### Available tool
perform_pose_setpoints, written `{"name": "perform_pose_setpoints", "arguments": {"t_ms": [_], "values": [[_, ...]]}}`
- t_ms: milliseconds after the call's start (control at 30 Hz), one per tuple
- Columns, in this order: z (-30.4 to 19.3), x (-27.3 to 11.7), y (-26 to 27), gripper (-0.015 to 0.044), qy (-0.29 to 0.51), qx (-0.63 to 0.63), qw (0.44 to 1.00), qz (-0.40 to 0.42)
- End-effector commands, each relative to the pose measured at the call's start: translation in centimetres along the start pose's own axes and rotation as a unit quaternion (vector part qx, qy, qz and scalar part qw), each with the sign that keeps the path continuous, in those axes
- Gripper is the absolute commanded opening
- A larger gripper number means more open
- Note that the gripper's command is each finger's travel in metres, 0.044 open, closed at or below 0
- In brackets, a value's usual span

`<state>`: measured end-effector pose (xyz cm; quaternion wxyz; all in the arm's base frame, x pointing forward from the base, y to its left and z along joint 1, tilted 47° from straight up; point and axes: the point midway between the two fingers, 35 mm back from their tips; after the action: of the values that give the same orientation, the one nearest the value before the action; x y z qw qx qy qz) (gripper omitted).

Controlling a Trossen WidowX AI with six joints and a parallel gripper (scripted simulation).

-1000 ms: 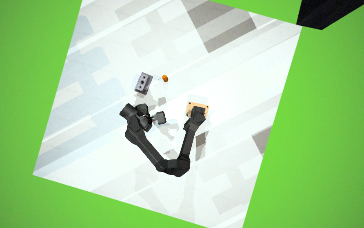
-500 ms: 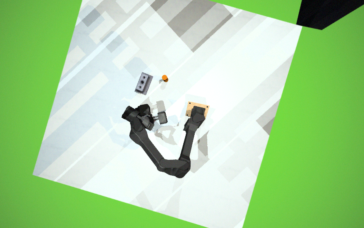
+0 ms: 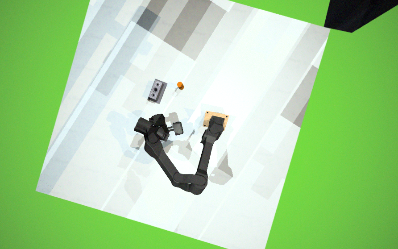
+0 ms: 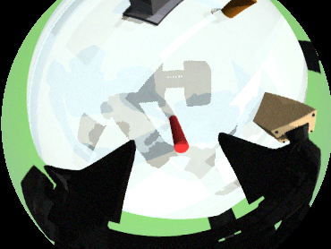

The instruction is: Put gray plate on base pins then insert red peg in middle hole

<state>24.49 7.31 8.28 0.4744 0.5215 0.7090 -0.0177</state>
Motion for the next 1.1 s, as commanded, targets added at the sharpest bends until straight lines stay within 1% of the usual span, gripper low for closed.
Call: {"name": "perform_pose_setpoints", "arguments": {"t_ms": [0,533,1067], "values": [[-0.1,0.7,0.0,0.0440,0.002,0.003,1.000,0.002],[-0.3,3.0,-0.1,0.0440,0.004,0.002,1.000,0.003],[-0.3,3.0,-0.1,0.0020,0.004,0.002,1.000,0.003]]}}
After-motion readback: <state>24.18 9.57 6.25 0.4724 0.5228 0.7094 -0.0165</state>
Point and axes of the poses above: the point midway between the two fingers, 35 mm back from their tips, its own x axis out along the fingers, its own y axis across the jaws, z = x × y, and after that the axes turned 14 degrees about -x, right-handed
